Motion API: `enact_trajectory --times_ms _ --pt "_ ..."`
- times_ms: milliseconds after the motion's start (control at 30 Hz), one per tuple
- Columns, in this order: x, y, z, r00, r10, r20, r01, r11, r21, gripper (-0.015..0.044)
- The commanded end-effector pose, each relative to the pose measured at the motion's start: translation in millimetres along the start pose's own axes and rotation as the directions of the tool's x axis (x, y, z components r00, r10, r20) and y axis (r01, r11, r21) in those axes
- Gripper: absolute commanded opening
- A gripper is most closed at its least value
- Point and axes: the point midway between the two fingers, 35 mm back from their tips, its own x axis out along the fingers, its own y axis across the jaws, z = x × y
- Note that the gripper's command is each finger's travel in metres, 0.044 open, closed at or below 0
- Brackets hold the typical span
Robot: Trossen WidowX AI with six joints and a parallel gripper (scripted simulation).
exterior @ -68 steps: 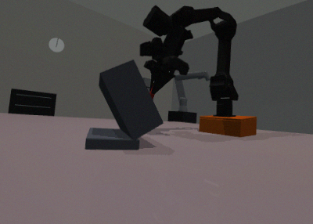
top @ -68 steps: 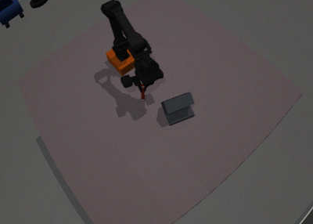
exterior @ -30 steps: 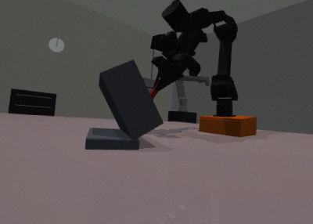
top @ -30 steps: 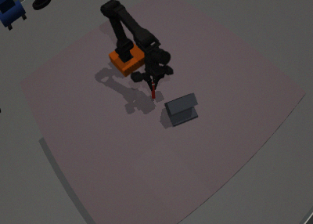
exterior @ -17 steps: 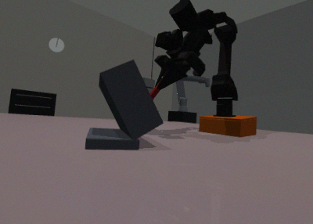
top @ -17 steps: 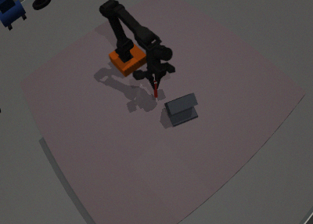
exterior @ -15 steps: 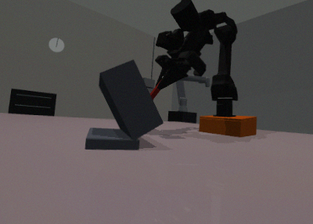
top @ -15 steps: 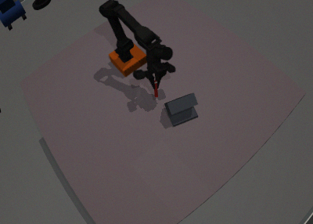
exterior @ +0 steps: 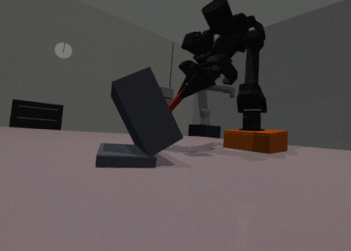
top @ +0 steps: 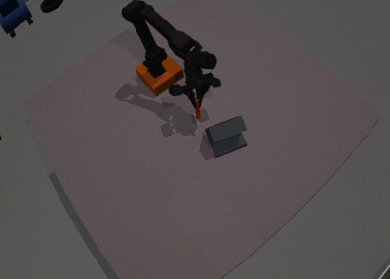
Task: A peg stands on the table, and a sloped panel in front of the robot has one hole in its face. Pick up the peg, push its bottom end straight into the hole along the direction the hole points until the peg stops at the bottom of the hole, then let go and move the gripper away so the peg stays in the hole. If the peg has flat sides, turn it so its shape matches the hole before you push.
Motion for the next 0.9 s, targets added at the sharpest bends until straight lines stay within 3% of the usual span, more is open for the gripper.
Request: enact_trajectory --times_ms 0,867 --pt "-2 3 -1 1.0 0.0 0.021 0.0 1.0 0.01 0.0" --pt "-16 23 -3 0.988 0.024 0.15 -0.032 0.998 0.049 0.0"
